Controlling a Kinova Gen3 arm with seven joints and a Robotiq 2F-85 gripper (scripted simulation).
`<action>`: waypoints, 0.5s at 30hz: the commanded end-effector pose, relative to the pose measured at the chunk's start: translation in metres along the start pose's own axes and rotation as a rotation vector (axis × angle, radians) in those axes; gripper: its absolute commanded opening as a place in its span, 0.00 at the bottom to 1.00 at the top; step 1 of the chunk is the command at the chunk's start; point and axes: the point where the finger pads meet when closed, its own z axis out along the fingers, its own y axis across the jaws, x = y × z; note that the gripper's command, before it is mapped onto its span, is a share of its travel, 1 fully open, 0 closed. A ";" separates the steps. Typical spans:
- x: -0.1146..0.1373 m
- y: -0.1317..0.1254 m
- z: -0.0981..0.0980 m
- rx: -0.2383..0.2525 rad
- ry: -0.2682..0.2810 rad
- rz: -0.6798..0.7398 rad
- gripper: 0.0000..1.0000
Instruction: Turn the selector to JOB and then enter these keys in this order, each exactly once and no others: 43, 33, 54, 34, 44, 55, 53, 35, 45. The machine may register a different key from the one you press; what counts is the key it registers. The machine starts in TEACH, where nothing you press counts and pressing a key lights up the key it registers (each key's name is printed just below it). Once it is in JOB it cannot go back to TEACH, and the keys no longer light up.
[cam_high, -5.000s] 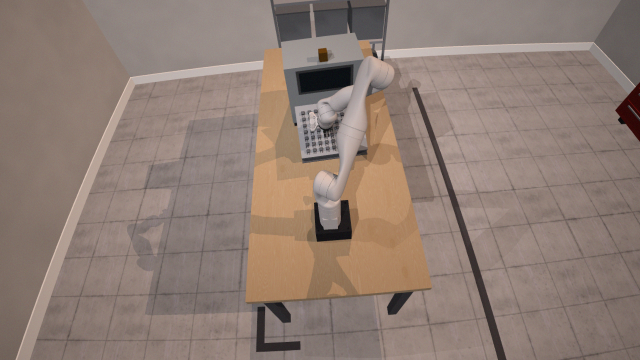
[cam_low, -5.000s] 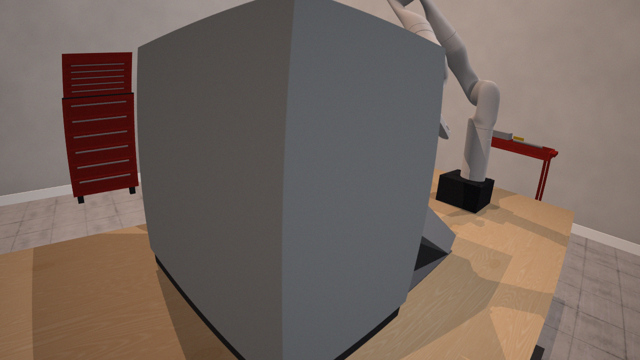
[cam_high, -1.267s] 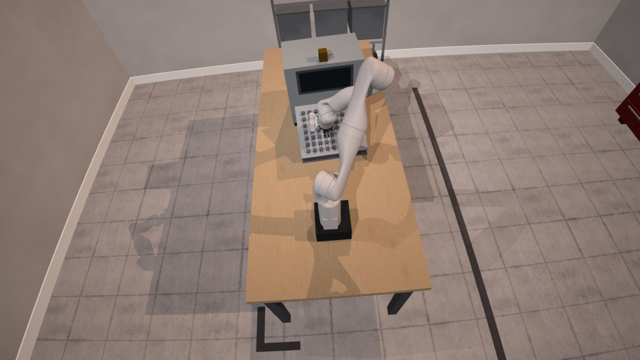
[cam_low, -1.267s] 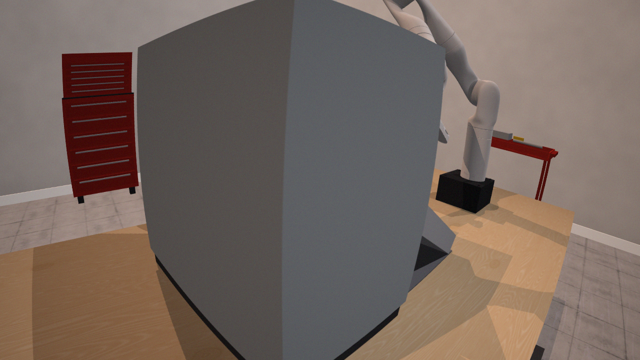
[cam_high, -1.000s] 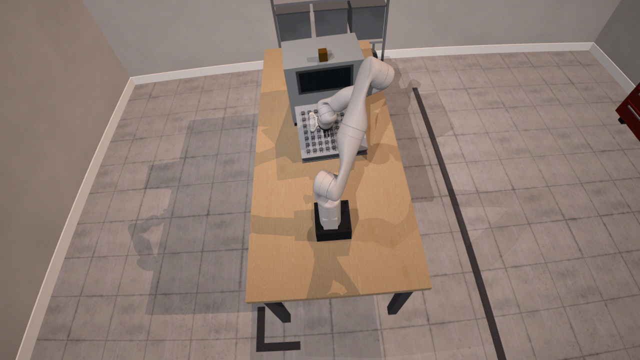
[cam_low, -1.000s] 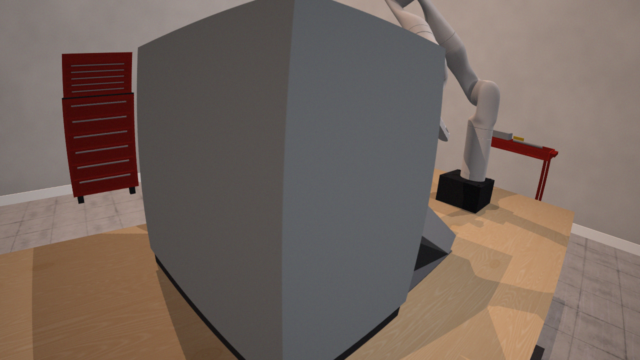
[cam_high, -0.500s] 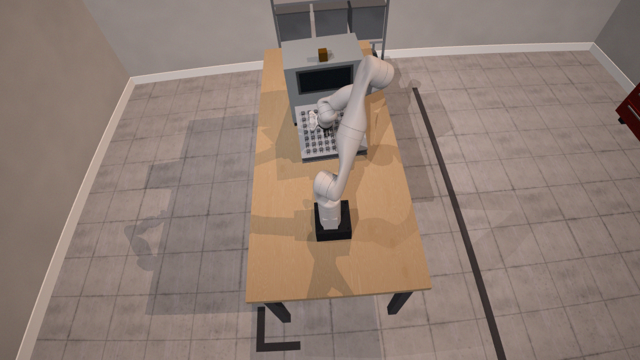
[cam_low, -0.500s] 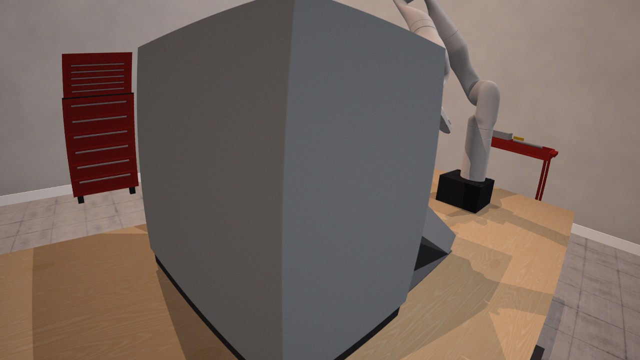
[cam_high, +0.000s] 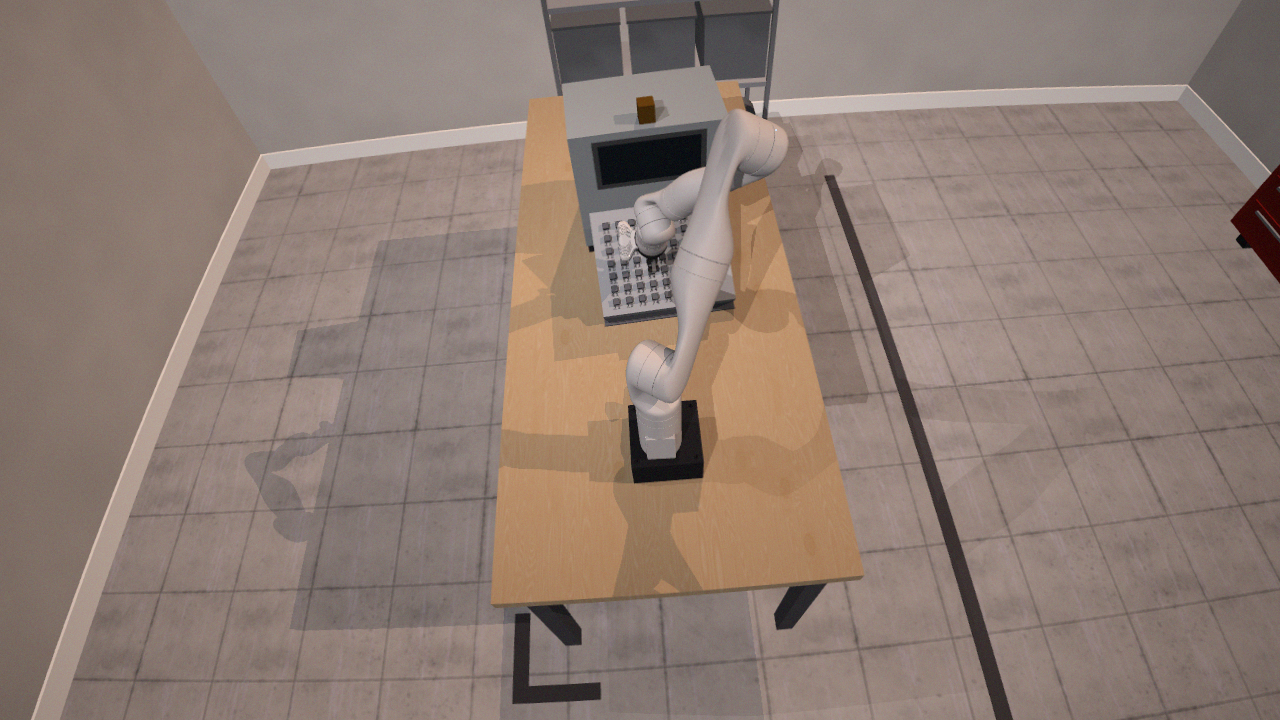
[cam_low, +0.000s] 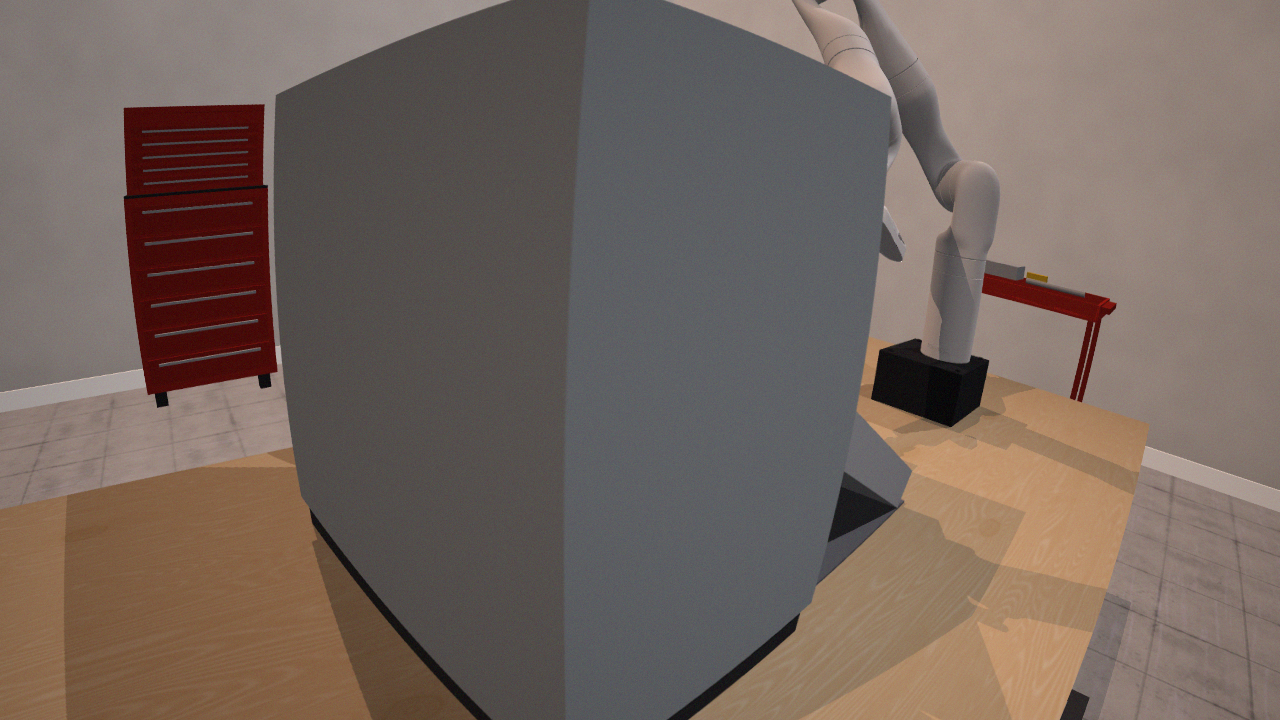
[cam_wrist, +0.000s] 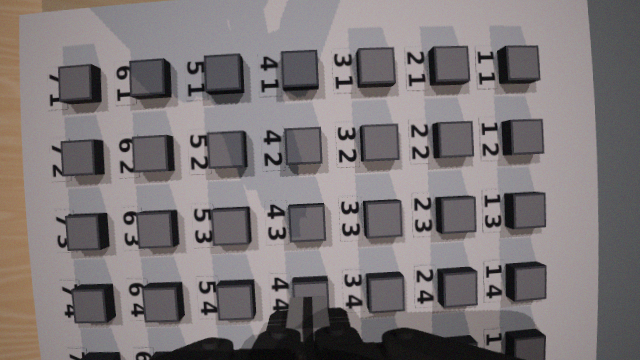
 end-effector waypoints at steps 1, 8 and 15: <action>-0.001 0.001 0.000 -0.002 -0.001 0.000 0.10; -0.009 0.010 0.000 -0.002 -0.001 0.000 0.10; -0.034 0.035 -0.001 -0.002 -0.001 0.000 0.10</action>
